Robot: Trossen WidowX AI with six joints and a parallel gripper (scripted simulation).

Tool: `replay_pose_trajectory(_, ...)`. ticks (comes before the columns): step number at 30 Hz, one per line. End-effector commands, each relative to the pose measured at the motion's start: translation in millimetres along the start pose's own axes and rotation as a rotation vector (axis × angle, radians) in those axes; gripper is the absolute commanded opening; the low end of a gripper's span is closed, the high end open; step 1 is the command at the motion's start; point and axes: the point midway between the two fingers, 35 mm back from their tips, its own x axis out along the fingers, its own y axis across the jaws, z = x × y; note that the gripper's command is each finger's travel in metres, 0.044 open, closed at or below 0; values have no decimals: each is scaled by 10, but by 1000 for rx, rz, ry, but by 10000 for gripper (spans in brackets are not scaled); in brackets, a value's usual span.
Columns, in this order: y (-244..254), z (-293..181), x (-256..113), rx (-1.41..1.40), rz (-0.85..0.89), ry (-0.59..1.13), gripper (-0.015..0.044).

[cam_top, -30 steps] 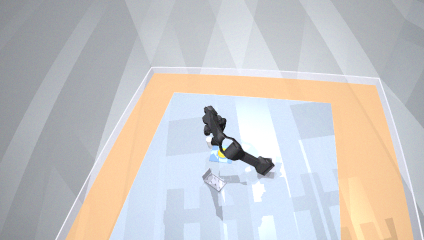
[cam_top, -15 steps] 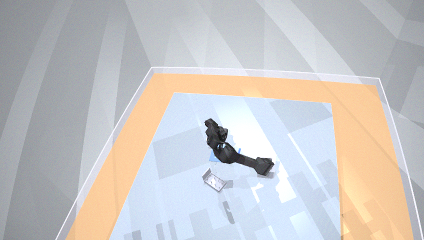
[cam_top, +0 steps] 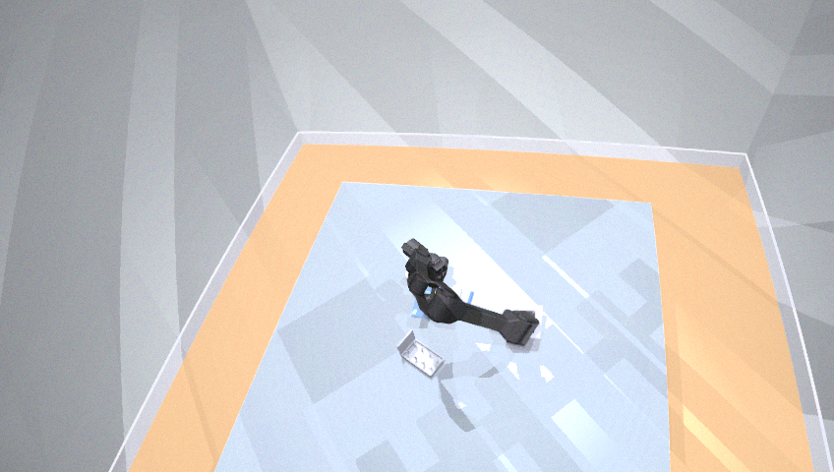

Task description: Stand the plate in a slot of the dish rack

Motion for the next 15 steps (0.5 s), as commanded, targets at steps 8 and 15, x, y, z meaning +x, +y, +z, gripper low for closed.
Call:
replay_pose_trajectory(8,7,-18,218,9,9,7,400)
replay_pose_trajectory(15,12,-15,329,9,10,7,400)
